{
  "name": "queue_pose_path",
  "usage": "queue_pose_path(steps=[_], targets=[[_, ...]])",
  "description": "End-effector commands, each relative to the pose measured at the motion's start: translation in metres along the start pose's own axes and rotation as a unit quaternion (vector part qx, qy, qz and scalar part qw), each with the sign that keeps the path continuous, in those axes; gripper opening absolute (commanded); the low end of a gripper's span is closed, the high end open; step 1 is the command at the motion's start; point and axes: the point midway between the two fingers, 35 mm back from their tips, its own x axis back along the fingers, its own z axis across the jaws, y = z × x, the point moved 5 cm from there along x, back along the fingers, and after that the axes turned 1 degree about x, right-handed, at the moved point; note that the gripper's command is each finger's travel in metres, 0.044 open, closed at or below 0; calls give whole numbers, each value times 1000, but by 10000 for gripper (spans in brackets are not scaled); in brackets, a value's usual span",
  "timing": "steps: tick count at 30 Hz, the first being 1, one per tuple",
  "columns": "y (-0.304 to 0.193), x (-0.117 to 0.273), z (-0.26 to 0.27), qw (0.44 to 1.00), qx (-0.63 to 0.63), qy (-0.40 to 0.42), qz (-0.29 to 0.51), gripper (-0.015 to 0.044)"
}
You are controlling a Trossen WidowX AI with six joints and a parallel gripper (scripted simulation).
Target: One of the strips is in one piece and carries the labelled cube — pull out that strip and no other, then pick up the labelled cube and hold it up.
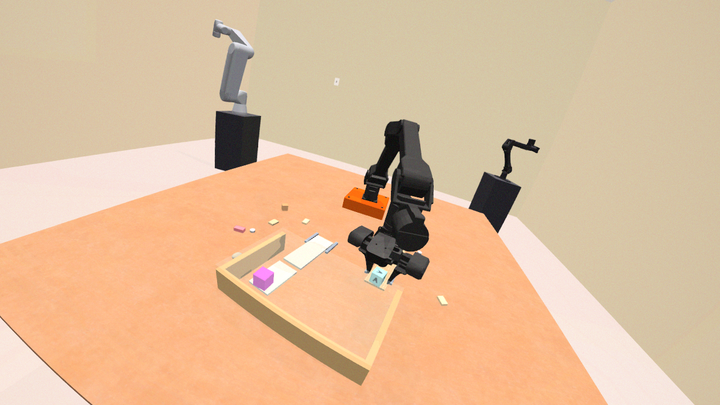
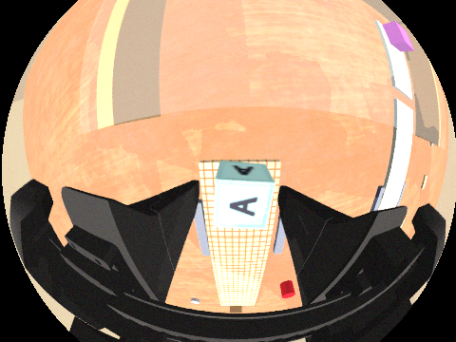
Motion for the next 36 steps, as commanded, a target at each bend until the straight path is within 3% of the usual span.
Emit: queue_pose_path(steps=[1, 3, 7, 13, 17, 36], targets=[[0, -6, -1, 1000, 2, -2, 0, 250], [0, -6, -1, 1000, 2, -2, 0, 250], [0, -4, 0, 1000, 0, -1, 1, 145], [0, -4, 0, 1000, 0, -1, 1, 105], [-2, -2, -1, 1000, 0, -1, 1, 0], [-52, 37, -30, 1000, 2, -3, 2, 0]])
